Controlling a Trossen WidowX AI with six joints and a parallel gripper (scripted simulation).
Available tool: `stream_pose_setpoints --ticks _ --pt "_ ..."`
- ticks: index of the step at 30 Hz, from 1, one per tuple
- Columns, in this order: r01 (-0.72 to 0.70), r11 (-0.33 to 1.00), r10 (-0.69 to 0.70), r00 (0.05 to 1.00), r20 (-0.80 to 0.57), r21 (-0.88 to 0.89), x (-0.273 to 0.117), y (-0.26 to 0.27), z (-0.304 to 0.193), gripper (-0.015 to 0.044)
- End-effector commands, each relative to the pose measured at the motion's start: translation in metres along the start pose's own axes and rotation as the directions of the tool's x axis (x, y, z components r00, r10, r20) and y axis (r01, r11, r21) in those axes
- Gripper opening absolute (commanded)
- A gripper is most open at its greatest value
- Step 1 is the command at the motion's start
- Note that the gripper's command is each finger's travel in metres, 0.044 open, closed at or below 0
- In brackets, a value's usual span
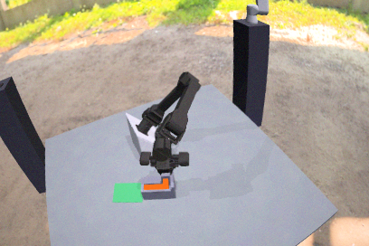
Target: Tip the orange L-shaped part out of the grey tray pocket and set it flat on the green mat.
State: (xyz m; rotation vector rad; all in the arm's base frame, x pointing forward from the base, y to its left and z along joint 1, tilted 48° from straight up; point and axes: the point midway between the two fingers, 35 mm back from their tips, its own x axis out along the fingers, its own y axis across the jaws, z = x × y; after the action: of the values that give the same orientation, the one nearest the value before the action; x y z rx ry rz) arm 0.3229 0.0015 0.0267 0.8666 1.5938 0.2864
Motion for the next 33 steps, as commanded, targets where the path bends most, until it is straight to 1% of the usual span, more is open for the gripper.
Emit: stream_pose_setpoints --ticks 1,8,10,15,24,33 --pt "-0.065 0.996 0.059 0.991 -0.121 -0.052 0.016 0.012 -0.026 0.018" --pt "-0.065 0.997 0.058 0.991 -0.121 -0.052 0.019 0.012 -0.026 0.018" --pt "-0.064 0.997 0.057 0.991 -0.12 -0.052 0.032 0.013 -0.026 0.018" --pt "-0.068 0.996 0.061 0.991 -0.122 -0.052 0.087 0.017 -0.035 0.018" --pt "-0.069 0.996 0.062 0.991 -0.122 -0.052 0.092 0.017 -0.036 0.018" --pt "-0.069 0.996 0.062 0.991 -0.122 -0.052 0.106 0.018 -0.037 0.018"
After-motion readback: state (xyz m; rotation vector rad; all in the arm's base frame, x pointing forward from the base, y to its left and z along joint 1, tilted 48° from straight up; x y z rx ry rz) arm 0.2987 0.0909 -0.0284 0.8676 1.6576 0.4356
